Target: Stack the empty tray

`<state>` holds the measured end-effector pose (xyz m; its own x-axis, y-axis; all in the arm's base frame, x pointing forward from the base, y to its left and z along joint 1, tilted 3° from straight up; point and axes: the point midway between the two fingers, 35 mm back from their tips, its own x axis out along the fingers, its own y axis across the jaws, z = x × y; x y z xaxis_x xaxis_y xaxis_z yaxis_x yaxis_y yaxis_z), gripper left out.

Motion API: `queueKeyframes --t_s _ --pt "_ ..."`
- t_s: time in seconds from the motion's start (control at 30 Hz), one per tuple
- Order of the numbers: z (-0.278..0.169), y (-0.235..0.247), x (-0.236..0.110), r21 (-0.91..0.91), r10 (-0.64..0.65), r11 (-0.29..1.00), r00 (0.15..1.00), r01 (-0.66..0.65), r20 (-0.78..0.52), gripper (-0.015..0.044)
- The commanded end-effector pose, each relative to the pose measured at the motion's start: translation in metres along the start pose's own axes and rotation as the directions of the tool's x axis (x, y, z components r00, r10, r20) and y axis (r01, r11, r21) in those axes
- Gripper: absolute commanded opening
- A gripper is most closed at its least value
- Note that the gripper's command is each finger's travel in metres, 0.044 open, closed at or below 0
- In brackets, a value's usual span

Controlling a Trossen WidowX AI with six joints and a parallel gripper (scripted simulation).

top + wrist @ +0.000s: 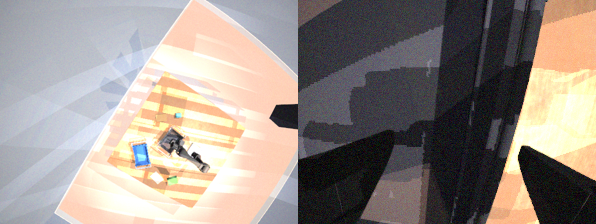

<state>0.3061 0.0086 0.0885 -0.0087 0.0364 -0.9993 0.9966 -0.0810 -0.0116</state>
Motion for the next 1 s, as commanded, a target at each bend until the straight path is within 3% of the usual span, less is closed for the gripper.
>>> queueKeyframes --t_s 0.0,0.33,0.97 --pt "-0.001 -0.001 0.000 0.003 -0.003 1.000 1.000 0.003 -0.003 0.0440" --pt "0.000 0.002 -0.008 0.000 0.000 1.000 1.000 0.000 0.000 0.0440" --pt "0.000 0.003 -0.098 0.003 -0.003 1.000 1.000 0.003 -0.003 0.0440"
